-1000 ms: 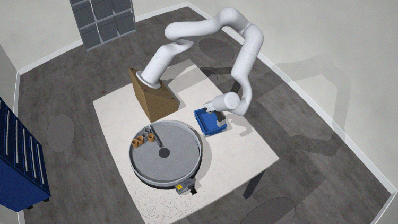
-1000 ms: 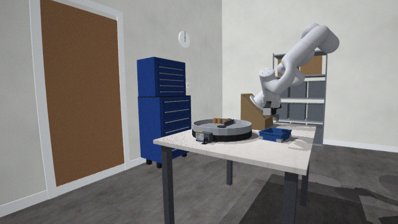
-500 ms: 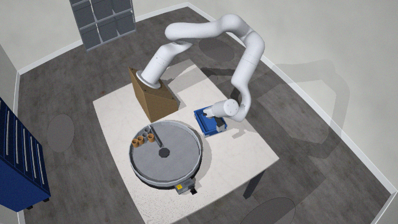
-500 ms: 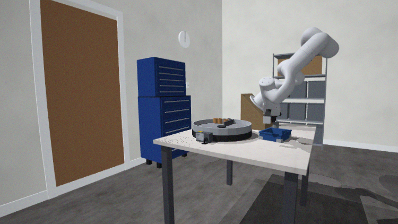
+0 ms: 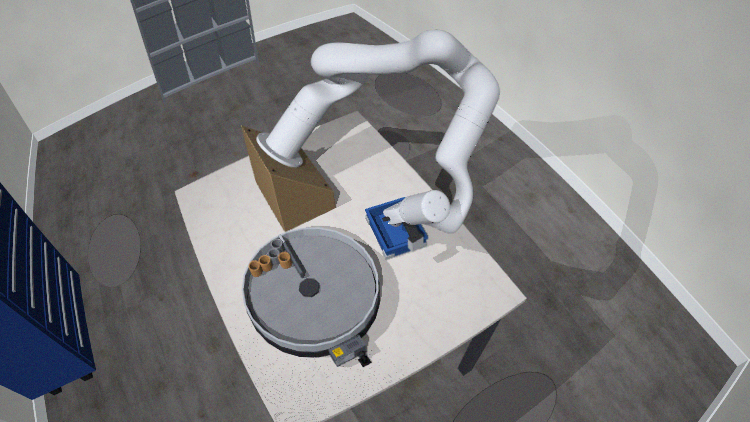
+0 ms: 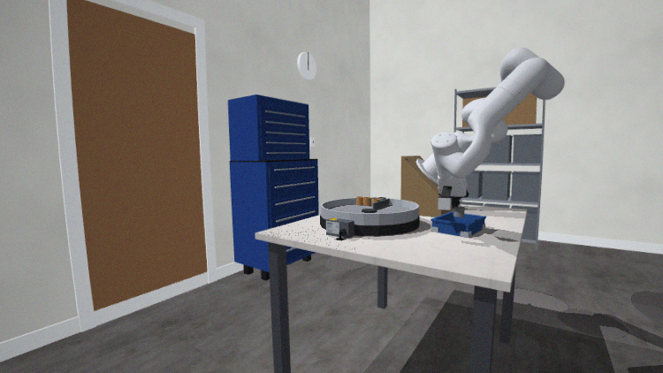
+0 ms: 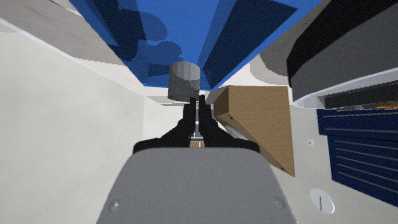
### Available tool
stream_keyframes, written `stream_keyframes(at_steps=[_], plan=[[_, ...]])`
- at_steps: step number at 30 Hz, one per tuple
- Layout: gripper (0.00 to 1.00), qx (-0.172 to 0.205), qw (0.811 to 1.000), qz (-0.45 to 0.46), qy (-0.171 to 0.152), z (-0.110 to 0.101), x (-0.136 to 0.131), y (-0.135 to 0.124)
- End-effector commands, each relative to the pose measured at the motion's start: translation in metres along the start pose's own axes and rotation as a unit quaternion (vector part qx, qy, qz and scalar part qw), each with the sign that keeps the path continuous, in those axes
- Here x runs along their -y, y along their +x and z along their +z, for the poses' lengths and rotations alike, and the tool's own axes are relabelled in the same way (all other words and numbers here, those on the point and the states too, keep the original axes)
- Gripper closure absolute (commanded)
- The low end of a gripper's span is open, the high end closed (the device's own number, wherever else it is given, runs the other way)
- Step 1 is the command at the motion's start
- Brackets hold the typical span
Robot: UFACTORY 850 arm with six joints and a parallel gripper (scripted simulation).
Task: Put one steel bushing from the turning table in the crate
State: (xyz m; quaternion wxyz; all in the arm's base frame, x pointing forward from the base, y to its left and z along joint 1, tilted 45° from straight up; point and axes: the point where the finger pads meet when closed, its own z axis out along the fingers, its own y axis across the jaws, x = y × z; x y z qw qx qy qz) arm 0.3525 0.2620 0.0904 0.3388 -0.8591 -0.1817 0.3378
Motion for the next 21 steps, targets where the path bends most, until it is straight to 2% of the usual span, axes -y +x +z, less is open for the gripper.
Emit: stream_keyframes(at_steps=[1,21], plan=[[1.00,-0.001,1.000,0.000,0.000,-0.001,0.000,0.000],[1.00,-0.001,1.000,0.000,0.000,0.012,0.000,0.011]])
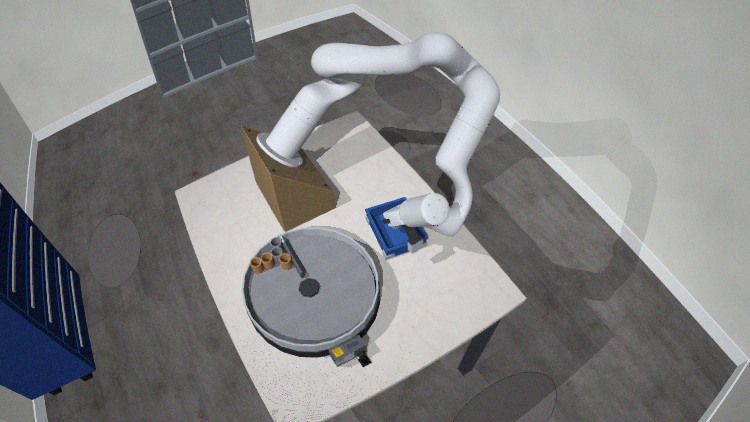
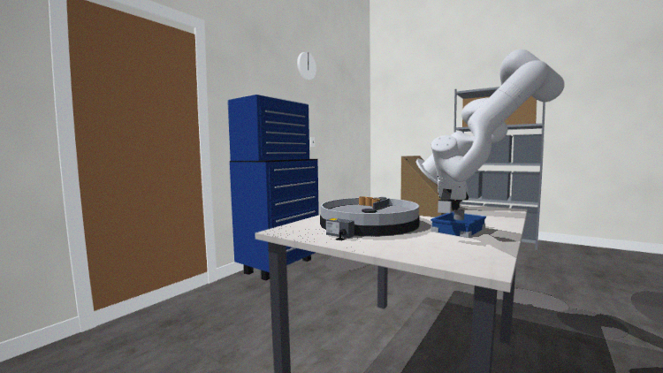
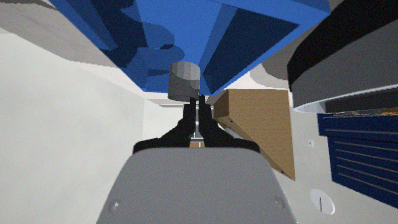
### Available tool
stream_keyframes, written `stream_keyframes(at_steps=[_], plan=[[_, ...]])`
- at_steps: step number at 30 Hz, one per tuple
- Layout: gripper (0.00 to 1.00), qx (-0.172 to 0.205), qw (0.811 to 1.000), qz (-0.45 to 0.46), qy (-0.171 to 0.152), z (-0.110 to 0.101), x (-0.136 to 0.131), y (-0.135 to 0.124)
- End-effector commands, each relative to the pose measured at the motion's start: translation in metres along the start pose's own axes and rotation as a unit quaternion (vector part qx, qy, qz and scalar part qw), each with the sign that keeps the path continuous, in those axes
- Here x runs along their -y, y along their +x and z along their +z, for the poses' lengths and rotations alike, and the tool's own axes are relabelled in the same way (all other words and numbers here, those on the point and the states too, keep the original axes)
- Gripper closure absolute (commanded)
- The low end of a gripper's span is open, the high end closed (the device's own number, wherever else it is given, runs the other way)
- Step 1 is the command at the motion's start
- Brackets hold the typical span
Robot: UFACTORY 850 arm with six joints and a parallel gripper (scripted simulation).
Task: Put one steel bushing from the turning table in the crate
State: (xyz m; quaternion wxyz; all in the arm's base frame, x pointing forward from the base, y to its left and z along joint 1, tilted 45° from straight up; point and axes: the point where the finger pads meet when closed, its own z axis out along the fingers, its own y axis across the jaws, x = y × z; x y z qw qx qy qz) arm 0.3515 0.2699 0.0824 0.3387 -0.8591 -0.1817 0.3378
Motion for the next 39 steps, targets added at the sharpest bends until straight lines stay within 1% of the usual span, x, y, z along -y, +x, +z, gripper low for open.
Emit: stream_keyframes(at_steps=[1,11,18,39], plan=[[1.00,0.000,1.000,0.000,0.000,0.005,0.000,0.005],[1.00,0.000,1.000,0.000,0.000,0.018,0.000,0.016],[1.00,0.000,1.000,0.000,0.000,0.022,0.000,0.019],[1.00,0.000,1.000,0.000,0.000,0.023,0.000,0.020]])
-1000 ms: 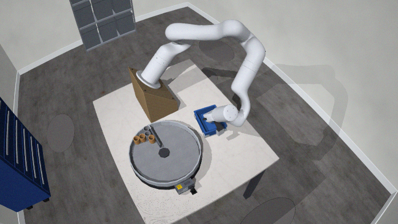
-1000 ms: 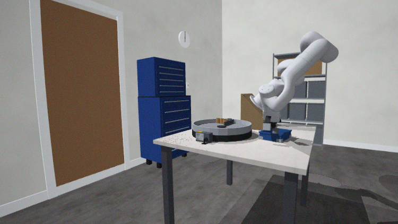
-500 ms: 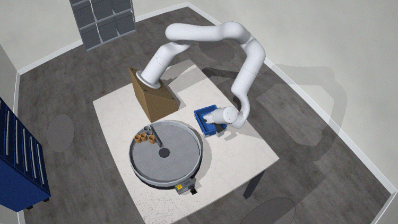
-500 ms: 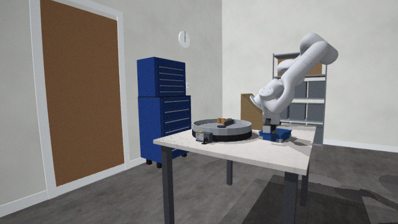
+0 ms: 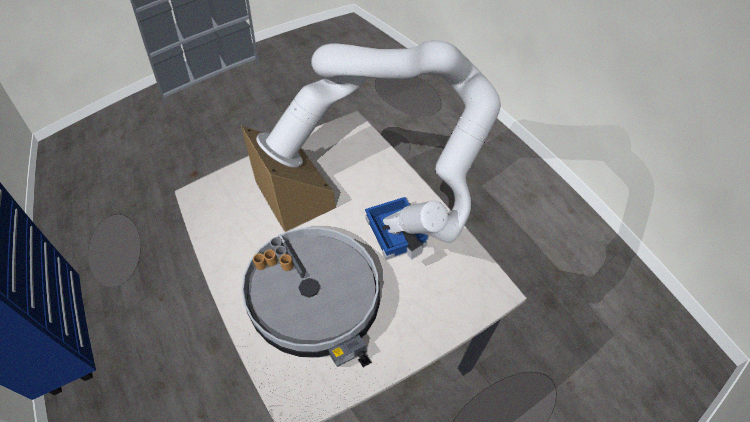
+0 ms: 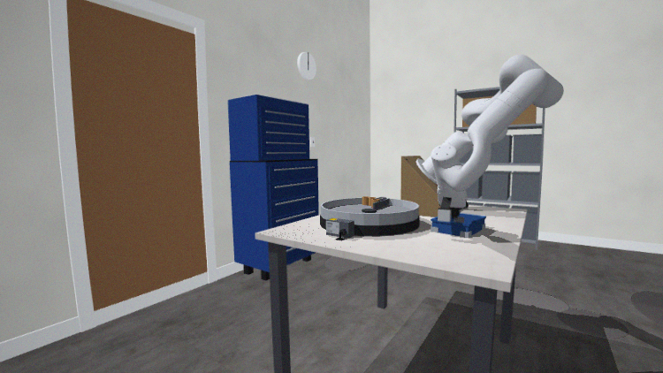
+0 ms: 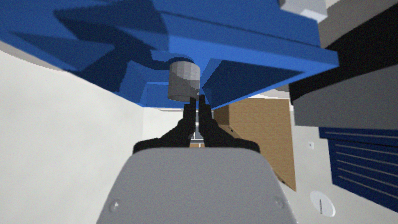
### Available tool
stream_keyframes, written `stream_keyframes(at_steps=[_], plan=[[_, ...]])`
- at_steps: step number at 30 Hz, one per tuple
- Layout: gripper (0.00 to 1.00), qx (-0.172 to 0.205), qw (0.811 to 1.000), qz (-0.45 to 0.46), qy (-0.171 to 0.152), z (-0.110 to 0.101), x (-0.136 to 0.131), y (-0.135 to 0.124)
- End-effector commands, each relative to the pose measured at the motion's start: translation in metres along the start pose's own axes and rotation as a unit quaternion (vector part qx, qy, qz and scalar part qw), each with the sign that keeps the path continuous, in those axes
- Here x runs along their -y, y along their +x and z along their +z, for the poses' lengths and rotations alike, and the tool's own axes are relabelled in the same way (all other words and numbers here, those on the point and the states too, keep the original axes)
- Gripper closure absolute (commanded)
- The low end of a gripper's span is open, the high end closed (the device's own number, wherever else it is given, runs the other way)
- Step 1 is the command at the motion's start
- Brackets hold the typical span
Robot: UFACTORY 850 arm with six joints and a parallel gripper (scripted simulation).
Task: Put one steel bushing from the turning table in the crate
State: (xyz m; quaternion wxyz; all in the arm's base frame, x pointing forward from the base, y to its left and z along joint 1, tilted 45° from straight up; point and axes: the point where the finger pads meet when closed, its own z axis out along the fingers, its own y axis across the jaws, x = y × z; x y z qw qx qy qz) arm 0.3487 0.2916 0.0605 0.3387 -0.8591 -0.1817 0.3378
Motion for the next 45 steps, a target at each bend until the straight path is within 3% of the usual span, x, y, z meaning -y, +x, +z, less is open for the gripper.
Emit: stream_keyframes(at_steps=[1,43,44,45], plan=[[1.00,-0.001,1.000,0.000,0.000,-0.0006,0.0001,0.0002],[1.00,-0.001,1.000,0.000,0.000,0.0038,0.0002,0.0040],[0.89,-0.001,1.000,0.000,0.000,0.0038,0.0002,0.0040],[0.89,-0.001,1.000,0.000,0.000,0.0038,0.0002,0.0040]])
